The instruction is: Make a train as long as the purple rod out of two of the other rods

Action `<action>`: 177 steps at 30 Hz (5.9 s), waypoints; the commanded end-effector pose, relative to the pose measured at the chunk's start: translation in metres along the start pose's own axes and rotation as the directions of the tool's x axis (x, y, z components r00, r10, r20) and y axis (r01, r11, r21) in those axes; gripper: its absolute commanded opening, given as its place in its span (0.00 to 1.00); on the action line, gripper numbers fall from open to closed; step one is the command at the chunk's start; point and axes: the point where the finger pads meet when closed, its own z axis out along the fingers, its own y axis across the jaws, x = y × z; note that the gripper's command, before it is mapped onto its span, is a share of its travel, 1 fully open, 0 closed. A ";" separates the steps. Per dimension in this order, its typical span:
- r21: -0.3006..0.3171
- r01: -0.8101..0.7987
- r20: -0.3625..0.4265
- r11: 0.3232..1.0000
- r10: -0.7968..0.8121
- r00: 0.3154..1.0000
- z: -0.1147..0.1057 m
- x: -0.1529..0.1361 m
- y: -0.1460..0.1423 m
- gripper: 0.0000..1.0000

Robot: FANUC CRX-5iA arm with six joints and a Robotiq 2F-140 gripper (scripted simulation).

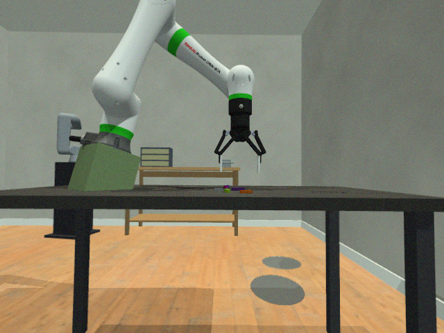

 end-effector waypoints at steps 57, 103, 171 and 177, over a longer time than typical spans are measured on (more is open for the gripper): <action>0.001 -0.461 0.004 0.887 0.461 0.887 0.000 -0.097 0.006 1.00; 0.000 -0.707 0.000 0.707 0.707 0.707 0.000 -0.160 0.000 1.00; 0.004 -0.533 0.009 0.846 0.533 0.846 -0.001 -0.113 0.008 1.00; 0.009 -0.350 0.014 0.937 0.350 0.937 -0.002 -0.070 0.012 1.00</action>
